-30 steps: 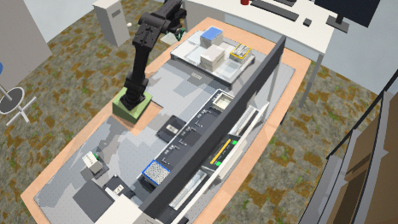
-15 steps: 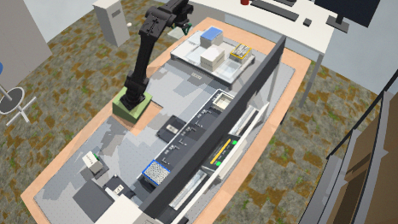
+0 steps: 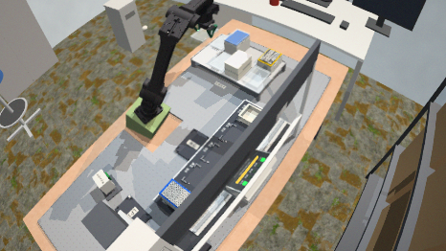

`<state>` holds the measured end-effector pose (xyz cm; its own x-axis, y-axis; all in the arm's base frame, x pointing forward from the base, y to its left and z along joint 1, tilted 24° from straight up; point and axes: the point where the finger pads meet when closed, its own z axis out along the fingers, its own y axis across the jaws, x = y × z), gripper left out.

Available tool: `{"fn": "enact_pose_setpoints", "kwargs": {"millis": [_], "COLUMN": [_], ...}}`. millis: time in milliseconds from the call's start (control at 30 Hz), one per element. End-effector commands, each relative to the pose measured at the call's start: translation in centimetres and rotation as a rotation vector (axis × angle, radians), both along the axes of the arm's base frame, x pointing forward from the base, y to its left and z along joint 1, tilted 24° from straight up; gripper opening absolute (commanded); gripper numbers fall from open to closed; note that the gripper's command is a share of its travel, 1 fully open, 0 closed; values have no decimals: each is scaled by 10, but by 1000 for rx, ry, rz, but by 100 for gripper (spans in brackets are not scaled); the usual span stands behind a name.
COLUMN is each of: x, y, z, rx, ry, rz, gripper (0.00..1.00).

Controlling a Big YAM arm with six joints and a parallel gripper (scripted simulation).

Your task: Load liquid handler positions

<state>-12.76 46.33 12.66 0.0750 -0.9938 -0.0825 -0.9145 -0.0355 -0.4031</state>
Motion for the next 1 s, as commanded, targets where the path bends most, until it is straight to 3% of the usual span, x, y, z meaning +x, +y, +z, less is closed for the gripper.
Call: {"fn": "enact_pose_setpoints", "kwargs": {"millis": [0, 33, 67, 167, 200, 233, 467, 500, 533, 733, 767, 800, 967], "x": [-8, -7, -8, -7, -6, -7, -7, -4, -7, -7, -3, -7, -7], "y": [11, 20, 12, 12, 20, 12, 12, 21, 12, 12, 21, 12, 12], "z": [19, 31, 19, 19, 30, 19, 19, 30, 19, 19, 30, 19, 19], "rx": [43, 64, 43, 43, 62, 43, 43, 61, 43, 43, 60, 43, 43], "ry": [18, 27, 18, 18, 26, 18, 18, 26, 18, 18, 25, 18, 18], "rz": [12, 15, 12, 12, 13, 12, 12, 10, 12, 12, 9, 12, 12], "gripper": [0, 0, 0, 0, 0, 0, 0, 0, 0, 0, 0, 0, 0]}}
